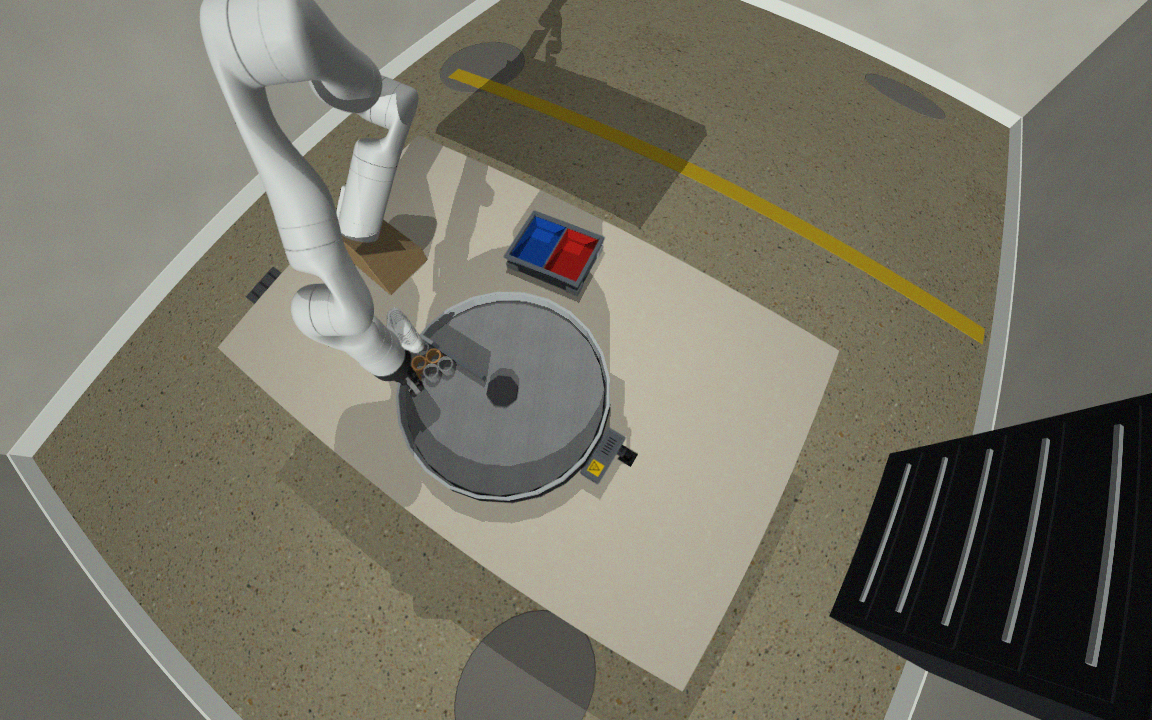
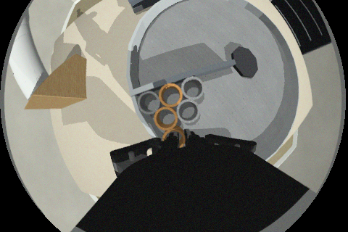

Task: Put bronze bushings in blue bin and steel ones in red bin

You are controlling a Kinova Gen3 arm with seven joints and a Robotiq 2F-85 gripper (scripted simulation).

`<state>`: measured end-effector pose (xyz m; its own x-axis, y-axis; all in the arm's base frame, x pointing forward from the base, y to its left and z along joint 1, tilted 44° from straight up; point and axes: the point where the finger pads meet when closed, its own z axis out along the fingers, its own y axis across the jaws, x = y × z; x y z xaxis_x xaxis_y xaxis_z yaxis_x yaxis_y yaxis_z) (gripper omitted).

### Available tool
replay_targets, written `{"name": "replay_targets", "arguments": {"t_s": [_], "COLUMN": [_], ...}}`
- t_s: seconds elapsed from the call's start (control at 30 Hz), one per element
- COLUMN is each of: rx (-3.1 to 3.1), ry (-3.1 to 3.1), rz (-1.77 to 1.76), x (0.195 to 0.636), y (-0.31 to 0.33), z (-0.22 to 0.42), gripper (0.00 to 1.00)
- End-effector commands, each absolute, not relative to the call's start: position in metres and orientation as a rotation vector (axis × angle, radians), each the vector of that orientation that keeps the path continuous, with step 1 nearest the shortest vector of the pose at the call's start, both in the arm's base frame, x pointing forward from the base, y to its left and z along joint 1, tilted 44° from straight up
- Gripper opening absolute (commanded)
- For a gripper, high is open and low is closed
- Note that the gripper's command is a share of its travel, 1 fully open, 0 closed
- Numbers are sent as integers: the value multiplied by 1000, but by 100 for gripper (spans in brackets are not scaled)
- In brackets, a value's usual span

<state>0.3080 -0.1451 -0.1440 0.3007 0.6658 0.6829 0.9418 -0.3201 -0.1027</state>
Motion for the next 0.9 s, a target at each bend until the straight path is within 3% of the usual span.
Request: {"name": "replay_targets", "arguments": {"t_s": [0.0,0.87], "rx": [-2082,-2082], "ry": [-1427,-1427], "rz": [-740,-739], "x": [308,308], "y": [-146,-148], "z": [-144,-142], "gripper": [0,0]}}
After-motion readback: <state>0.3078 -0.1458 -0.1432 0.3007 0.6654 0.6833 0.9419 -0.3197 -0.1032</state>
